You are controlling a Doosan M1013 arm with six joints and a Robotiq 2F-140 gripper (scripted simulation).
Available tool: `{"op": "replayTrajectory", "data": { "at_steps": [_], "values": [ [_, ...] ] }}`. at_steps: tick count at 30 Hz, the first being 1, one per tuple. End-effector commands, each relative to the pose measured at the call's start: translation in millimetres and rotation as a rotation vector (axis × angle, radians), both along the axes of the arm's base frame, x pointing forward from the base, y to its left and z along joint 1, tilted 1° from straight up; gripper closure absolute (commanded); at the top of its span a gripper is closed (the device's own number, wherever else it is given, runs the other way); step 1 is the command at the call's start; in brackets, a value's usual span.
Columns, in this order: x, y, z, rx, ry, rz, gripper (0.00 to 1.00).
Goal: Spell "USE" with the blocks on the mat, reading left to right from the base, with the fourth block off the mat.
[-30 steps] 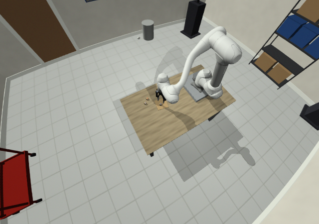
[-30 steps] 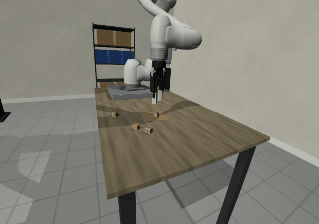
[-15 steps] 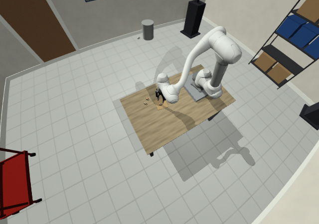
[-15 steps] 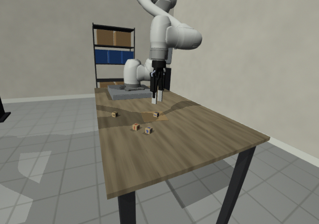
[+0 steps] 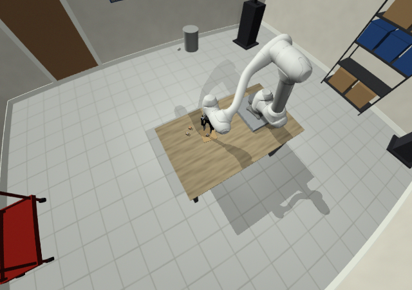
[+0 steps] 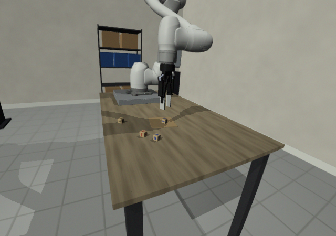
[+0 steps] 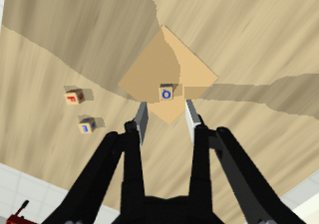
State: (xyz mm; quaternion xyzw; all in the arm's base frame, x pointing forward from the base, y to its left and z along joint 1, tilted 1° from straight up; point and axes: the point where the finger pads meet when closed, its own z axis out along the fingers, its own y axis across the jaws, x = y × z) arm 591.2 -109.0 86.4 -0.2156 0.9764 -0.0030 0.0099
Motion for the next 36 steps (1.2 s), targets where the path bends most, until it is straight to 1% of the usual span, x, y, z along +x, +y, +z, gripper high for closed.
{"op": "replayTrajectory", "data": {
  "at_steps": [1,12,36],
  "values": [
    [-1.0,-0.1,-2.2,0.0,0.002,0.006,0.63],
    [-0.9,-0.2,-8.9,0.0,0.002,0.006,0.63],
    [-0.4,-0.5,-41.5,0.0,0.002,0.006,0.63]
  ]
}}
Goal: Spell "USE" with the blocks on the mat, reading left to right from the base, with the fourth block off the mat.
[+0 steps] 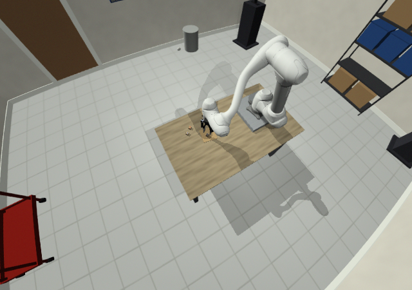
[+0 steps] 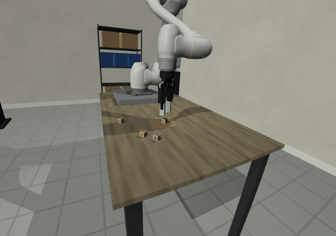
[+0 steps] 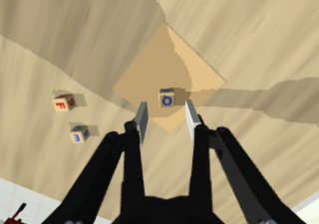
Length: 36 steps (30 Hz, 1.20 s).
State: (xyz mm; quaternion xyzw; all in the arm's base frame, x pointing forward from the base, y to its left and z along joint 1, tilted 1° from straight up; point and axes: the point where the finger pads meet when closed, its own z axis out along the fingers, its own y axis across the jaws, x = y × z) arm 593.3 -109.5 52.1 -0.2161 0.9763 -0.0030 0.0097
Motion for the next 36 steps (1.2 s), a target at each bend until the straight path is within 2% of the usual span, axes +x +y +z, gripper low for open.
{"op": "replayTrajectory", "data": {
  "at_steps": [1,15,36],
  "values": [
    [-2.4,0.1,-8.4,0.0,0.001,0.005,0.63],
    [-2.2,0.0,-17.9,0.0,0.001,0.005,0.63],
    [-2.2,0.0,-18.8,0.0,0.001,0.005,0.63]
  ]
}}
